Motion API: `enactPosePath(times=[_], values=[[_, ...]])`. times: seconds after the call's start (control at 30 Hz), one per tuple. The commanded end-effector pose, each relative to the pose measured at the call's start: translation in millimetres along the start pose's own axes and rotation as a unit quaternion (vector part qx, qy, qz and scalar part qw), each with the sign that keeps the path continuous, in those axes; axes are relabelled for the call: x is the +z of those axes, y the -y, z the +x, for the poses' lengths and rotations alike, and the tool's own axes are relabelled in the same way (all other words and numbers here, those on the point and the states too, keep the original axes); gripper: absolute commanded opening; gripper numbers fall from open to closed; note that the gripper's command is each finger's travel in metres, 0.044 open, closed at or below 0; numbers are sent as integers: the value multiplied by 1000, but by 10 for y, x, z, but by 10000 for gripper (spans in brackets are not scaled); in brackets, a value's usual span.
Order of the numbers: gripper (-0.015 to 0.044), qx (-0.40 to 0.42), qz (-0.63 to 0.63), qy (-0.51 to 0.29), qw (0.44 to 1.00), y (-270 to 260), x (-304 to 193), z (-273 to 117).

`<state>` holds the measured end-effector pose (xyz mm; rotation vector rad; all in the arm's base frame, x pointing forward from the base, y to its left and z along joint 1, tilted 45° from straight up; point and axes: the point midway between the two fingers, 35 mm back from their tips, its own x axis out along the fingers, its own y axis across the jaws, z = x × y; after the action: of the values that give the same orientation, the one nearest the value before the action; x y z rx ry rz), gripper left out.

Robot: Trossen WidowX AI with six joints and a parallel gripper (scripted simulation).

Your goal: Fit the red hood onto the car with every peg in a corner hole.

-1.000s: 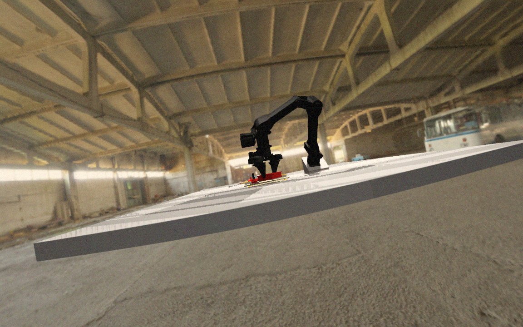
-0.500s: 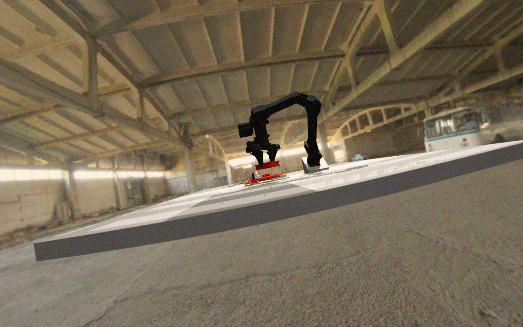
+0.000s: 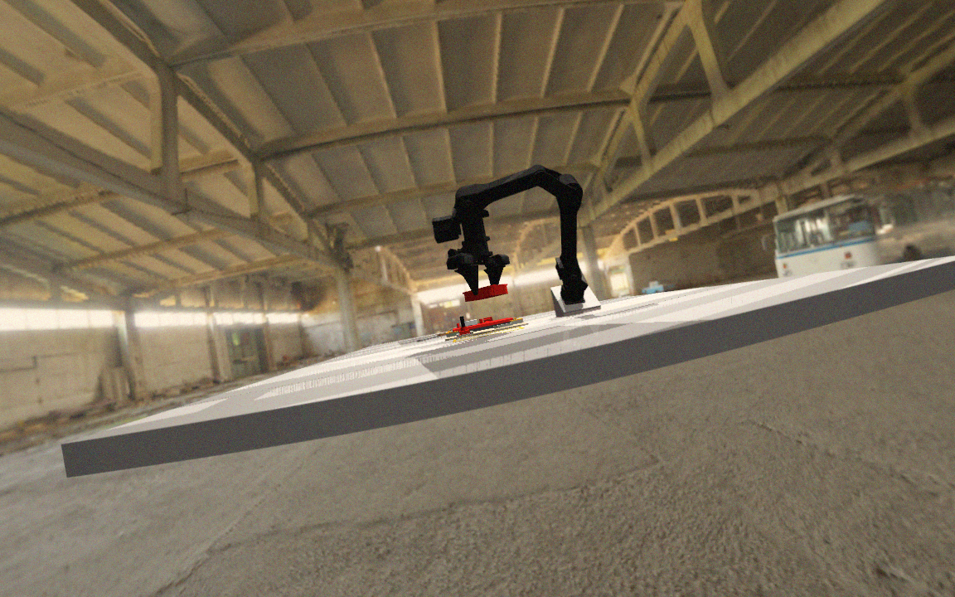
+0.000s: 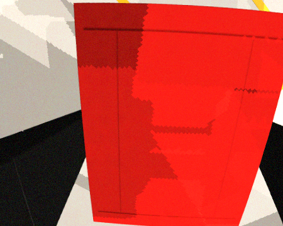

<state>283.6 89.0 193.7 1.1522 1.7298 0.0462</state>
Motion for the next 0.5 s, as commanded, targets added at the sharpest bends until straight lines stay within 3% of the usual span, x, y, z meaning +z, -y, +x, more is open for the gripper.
enactPosePath(times=[0.0, 0.47], values=[[0, -2, -14, 3, 1000, 27, 120, -5], [0, -14, -109, 12, 994, 281, 800, -45]])
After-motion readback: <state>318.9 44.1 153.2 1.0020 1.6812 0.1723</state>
